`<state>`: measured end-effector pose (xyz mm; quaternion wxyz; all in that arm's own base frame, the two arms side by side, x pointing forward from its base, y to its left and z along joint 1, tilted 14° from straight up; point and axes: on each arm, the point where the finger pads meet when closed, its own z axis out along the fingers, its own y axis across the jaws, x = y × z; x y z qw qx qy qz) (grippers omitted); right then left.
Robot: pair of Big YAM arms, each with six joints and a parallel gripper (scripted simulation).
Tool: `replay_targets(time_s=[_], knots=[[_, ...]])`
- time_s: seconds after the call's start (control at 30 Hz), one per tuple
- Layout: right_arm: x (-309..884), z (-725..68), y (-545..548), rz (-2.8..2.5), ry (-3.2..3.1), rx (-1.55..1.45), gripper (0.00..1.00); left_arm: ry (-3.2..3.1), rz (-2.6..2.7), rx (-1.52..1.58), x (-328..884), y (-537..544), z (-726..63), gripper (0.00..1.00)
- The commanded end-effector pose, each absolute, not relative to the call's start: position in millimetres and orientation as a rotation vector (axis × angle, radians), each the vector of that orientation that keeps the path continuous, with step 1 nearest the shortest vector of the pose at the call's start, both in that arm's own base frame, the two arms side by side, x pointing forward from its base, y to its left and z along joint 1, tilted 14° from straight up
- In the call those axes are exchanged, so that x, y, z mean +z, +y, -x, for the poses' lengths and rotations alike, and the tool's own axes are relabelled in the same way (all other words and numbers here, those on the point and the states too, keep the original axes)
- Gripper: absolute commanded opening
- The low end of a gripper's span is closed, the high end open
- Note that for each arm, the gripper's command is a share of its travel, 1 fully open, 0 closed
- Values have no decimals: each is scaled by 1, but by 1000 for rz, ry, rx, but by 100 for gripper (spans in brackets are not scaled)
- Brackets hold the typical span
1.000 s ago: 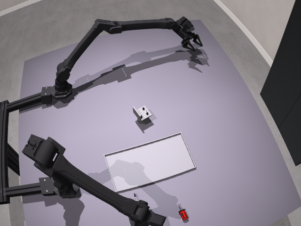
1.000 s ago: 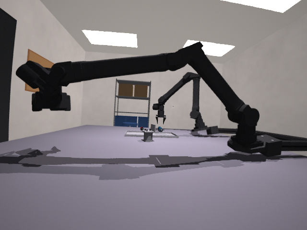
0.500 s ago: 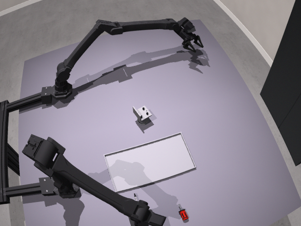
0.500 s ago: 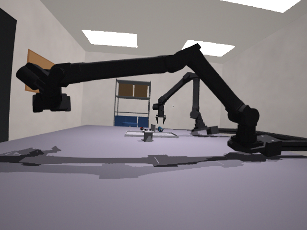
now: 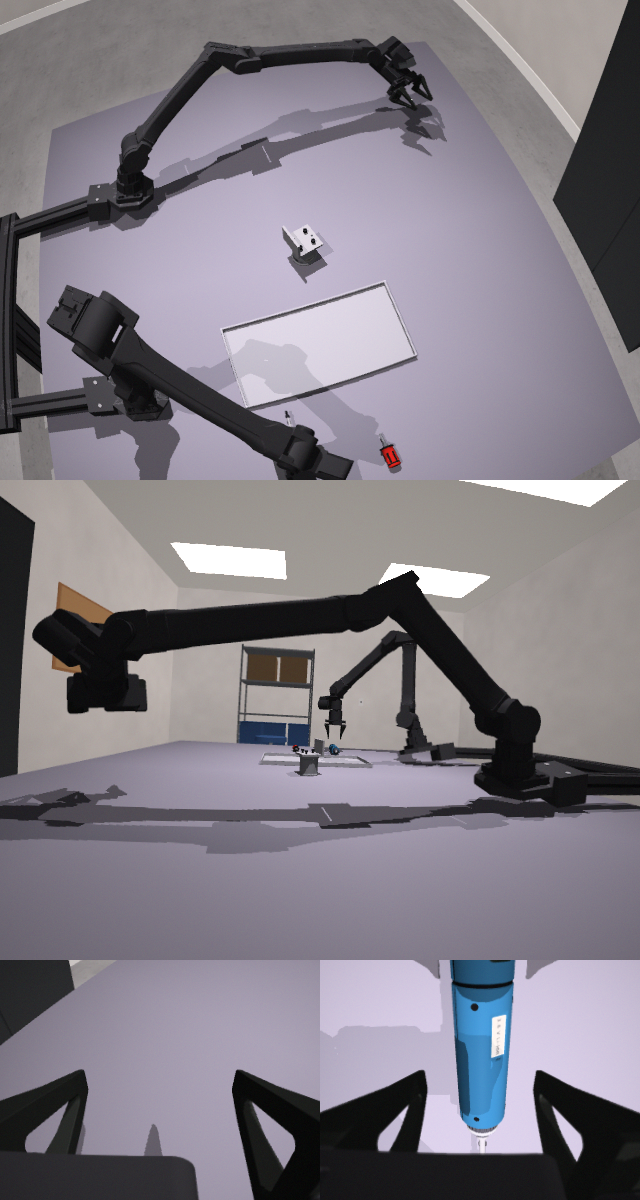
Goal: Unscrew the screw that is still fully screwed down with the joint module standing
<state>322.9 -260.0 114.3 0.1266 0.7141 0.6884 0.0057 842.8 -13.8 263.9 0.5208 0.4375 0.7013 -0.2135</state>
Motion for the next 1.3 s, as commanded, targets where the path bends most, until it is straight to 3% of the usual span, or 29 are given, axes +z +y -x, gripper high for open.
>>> replay_targets(time_s=[0.0, 1.27], knots=[[127, -330, -265, -2061, 1987, 22, 65, 1653, -1063, -493, 275, -15, -852, 86], [89, -369, -116, -1252, 2734, 324, 65, 1653, -1063, -493, 275, -15, -852, 86]])
